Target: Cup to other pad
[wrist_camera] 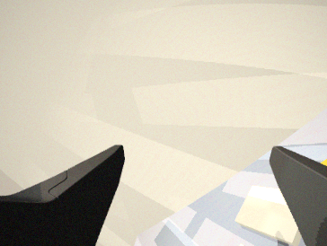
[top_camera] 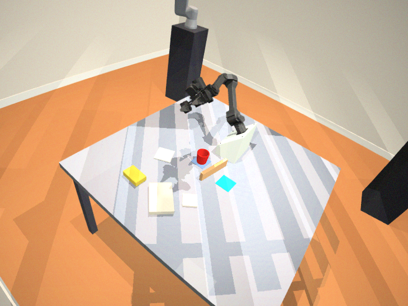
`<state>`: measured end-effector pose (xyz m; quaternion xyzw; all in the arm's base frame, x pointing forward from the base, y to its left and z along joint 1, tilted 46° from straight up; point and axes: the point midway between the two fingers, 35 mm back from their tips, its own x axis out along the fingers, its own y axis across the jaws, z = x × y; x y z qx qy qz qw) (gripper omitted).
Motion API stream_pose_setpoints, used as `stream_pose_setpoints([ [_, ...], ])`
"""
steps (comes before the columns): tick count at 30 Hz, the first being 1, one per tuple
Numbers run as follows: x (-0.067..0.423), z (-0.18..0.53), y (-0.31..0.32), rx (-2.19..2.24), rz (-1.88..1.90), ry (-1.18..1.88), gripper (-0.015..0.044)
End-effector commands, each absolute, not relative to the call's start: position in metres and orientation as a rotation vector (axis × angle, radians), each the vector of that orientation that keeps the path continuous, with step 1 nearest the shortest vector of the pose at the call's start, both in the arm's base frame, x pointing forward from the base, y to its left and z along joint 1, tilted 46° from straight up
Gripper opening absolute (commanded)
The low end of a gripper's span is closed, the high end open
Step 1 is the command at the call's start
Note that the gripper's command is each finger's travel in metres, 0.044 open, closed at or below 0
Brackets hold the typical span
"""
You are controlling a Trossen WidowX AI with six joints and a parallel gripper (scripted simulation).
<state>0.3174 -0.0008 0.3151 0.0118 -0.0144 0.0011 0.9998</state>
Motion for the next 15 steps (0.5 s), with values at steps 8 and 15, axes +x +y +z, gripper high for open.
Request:
stream_pose_setpoints([
  [8, 0.327, 0.171, -0.046, -0.410, -0.195, 0.636, 0.0190],
  [15, 0.255, 0.070, -0.090, -1.029, -0.072, 1.430, 0.0148],
])
